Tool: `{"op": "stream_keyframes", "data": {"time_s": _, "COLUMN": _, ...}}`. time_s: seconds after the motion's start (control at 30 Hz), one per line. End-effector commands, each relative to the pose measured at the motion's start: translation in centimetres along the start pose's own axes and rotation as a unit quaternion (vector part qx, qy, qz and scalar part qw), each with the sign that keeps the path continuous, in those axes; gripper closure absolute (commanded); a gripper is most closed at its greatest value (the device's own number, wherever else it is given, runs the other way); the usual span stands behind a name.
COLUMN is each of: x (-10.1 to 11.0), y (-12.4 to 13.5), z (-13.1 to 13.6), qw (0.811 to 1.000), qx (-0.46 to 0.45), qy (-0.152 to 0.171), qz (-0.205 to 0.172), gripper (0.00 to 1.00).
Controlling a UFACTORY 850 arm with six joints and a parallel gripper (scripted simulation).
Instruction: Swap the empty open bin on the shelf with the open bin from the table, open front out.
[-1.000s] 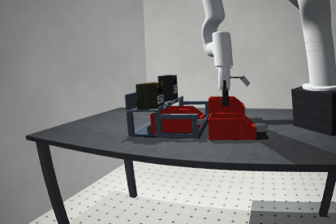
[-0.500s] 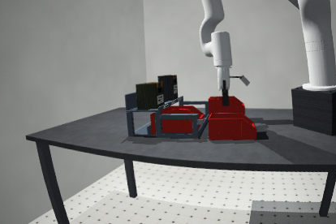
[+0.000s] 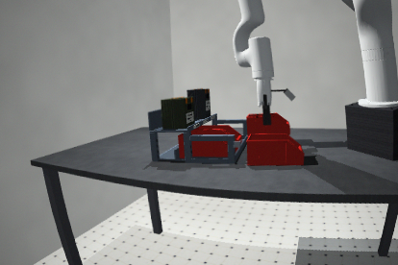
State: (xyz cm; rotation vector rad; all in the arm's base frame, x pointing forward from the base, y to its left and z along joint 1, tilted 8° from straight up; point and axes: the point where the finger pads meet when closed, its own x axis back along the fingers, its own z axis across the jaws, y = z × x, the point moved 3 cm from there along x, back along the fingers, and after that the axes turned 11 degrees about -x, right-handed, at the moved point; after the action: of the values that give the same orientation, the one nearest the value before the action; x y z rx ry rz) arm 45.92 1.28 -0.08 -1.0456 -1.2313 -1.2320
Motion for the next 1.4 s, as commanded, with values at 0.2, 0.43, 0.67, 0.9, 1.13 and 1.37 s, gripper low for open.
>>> {"op": "stream_keyframes", "data": {"time_s": 0.2, "x": 0.18, "y": 0.32, "z": 0.01, "qw": 1.0, "qx": 0.0, "qy": 0.002, "qz": 0.019, "gripper": 1.0}}
{"op": "stream_keyframes", "data": {"time_s": 0.43, "x": 0.27, "y": 0.44, "z": -0.02, "qw": 1.0, "qx": 0.0, "qy": -0.001, "qz": 0.029, "gripper": 1.0}}
{"op": "stream_keyframes", "data": {"time_s": 0.67, "x": 0.38, "y": 0.59, "z": 0.05, "qw": 0.999, "qx": 0.0, "qy": -0.003, "qz": 0.04, "gripper": 1.0}}
{"op": "stream_keyframes", "data": {"time_s": 0.9, "x": 0.51, "y": 0.76, "z": 0.07, "qw": 0.999, "qx": 0.0, "qy": -0.005, "qz": 0.053, "gripper": 1.0}}
{"op": "stream_keyframes", "data": {"time_s": 1.13, "x": 0.69, "y": 1.01, "z": 0.1, "qw": 0.997, "qx": 0.0, "qy": -0.01, "qz": 0.073, "gripper": 1.0}}
{"op": "stream_keyframes", "data": {"time_s": 1.37, "x": 0.85, "y": 1.23, "z": 0.13, "qw": 0.996, "qx": 0.0, "qy": -0.013, "qz": 0.09, "gripper": 1.0}}
